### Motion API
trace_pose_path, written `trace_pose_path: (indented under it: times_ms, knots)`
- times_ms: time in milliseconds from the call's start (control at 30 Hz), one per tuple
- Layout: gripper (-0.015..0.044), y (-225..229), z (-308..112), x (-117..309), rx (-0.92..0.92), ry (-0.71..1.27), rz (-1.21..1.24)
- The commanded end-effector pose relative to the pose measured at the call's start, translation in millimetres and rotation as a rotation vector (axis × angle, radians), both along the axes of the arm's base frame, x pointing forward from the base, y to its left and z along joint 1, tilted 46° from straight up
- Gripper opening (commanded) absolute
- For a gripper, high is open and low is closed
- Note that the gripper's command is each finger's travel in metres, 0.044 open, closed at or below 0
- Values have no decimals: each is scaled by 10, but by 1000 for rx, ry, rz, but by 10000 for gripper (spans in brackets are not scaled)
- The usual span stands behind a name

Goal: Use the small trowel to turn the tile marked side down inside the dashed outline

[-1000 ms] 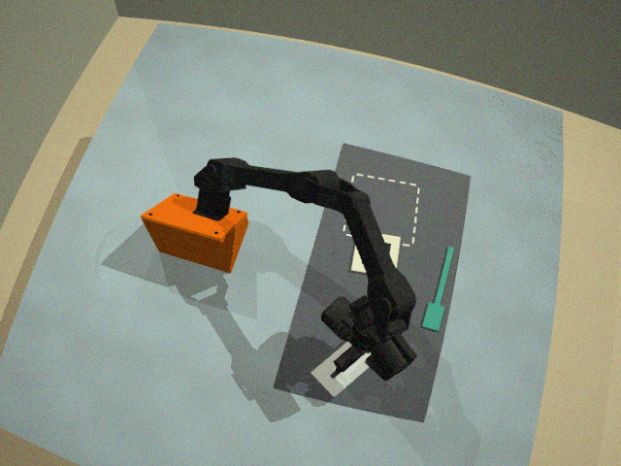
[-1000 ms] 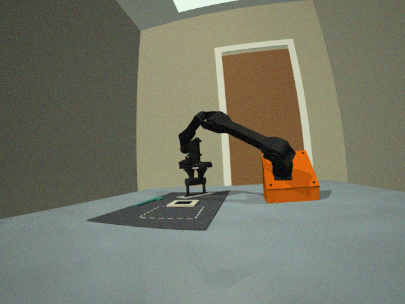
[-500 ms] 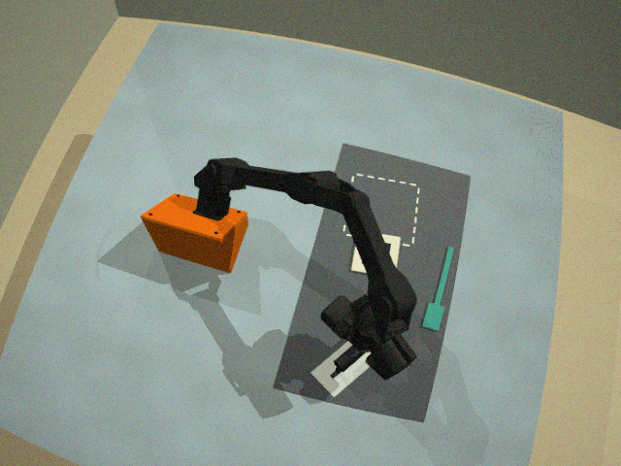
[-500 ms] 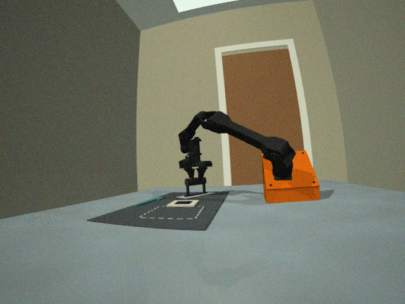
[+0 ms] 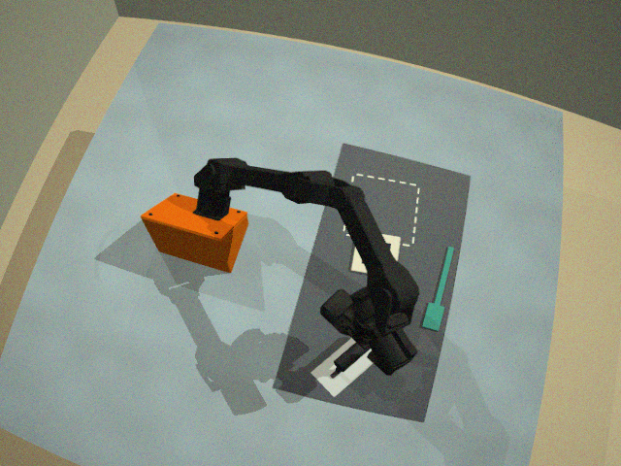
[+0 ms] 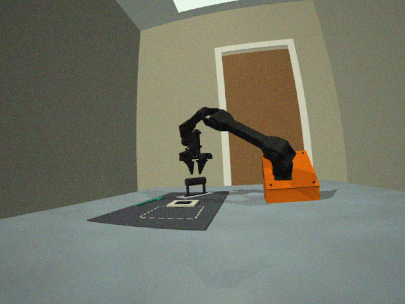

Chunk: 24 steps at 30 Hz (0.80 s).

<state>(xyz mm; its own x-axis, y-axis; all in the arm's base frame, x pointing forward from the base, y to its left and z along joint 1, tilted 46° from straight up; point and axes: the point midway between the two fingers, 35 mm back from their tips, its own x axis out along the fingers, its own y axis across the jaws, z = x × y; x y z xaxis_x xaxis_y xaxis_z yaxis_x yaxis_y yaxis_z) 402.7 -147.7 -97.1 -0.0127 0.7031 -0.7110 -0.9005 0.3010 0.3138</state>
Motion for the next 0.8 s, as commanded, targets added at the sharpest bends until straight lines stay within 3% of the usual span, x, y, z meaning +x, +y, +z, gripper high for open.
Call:
trace_pose_path:
  times_ms: [0,767]
  knots:
    - [270,54,-54,-1,0,11,-1]
    - [270,289,-311,6,-1,47,-38]
